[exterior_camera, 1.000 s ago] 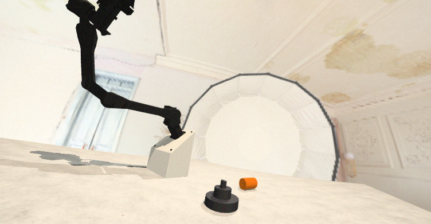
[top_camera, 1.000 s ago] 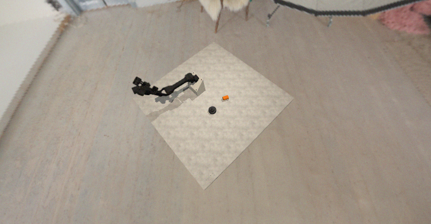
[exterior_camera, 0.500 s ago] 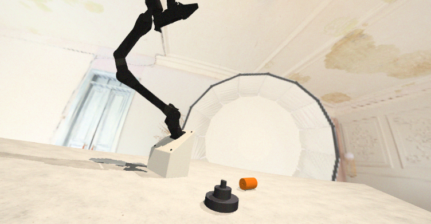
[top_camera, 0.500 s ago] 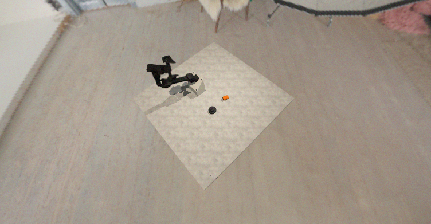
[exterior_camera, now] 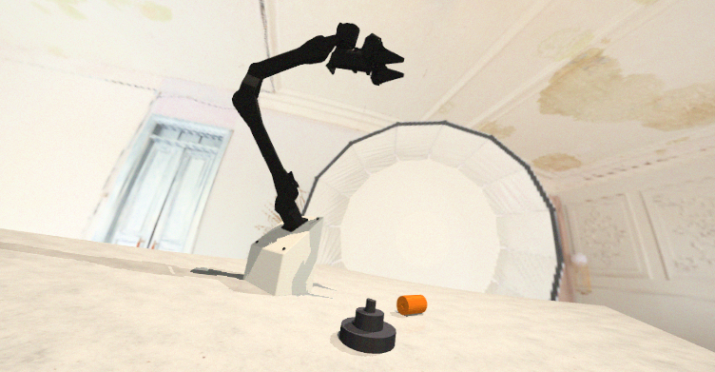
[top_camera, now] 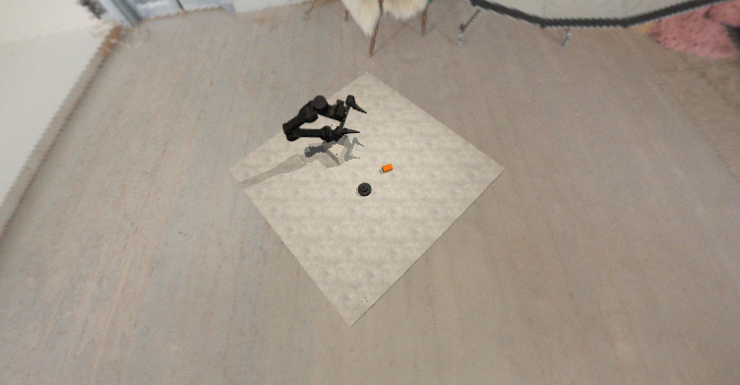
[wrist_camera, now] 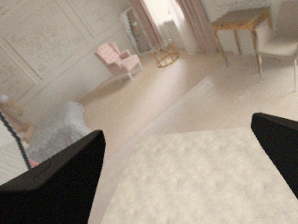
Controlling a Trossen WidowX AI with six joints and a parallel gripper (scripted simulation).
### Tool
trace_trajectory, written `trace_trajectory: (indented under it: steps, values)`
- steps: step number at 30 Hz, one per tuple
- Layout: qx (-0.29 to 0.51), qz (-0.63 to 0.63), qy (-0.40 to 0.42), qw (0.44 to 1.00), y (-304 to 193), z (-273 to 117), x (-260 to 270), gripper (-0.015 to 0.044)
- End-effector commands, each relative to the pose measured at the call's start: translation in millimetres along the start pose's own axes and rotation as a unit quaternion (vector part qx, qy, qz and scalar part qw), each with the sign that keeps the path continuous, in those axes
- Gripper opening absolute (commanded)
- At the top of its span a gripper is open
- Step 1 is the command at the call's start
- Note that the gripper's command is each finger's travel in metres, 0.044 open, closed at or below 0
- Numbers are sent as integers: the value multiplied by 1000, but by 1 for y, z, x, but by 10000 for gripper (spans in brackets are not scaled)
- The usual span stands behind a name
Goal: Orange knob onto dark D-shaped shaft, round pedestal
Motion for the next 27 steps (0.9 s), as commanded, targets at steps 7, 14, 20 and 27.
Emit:
trace_trajectory:
  steps: [7, 14, 20, 27]
  values:
    - [196, -161, 5, 967, -92, 123, 28, 440]
    - [325, -243, 34, 913, -178, 186, 37, 440]
    - [426, -304, 73, 849, -261, 221, 45, 440]
    - [531, -361, 139, 754, -364, 237, 53, 440]
Point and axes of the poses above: the point midway between the two fingers, 35 mm back from their tips, its own z axis out along the fingers, its own x axis across the jaws, y = z × x, the point moved 4 cm from there along -z, back along the fingers, and after that the axes turned 13 degrees about -z, right-handed, at the moved point
